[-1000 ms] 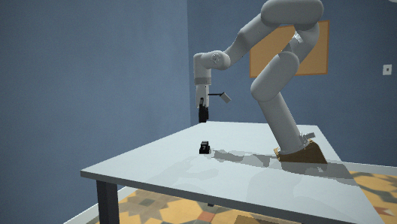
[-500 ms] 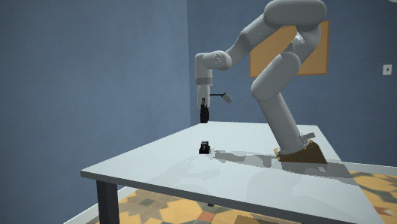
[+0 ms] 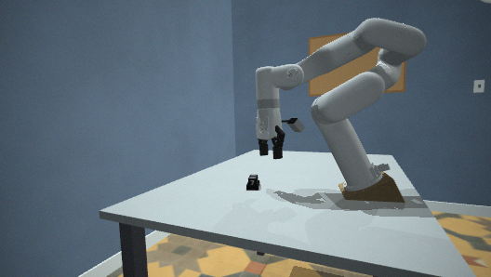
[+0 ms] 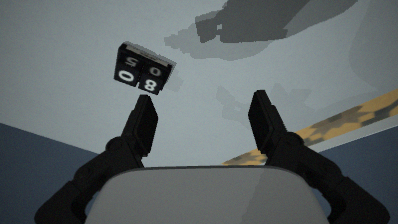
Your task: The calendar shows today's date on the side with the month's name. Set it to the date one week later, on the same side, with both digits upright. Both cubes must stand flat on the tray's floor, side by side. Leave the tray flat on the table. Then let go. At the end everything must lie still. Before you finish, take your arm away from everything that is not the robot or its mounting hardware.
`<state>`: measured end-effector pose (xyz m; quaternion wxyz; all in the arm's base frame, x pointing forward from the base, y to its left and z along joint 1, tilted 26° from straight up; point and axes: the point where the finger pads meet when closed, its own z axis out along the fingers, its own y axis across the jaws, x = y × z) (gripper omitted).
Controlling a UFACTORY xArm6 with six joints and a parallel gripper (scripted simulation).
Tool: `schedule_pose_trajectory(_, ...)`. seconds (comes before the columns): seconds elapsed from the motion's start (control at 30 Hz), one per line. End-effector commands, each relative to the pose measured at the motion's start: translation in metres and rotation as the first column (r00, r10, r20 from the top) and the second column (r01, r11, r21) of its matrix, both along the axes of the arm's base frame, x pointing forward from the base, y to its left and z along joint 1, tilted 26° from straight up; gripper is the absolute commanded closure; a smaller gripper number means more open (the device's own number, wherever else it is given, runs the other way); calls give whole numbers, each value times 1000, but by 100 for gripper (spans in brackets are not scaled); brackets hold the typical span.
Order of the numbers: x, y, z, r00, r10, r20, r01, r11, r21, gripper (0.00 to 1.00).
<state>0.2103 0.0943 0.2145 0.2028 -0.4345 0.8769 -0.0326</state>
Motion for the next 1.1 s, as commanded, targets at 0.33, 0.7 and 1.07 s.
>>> schedule_pose_trajectory(0.33, -21, 9, -23, 982, 183, 52, -178, 980, -87, 0)
schedule_pose_trajectory(0.7, -6, 14, -62, 982, 183, 52, -178, 980, -87, 0)
schedule_pose_trajectory(1.07, 2, 17, -71, 982, 183, 52, -178, 980, -87, 0)
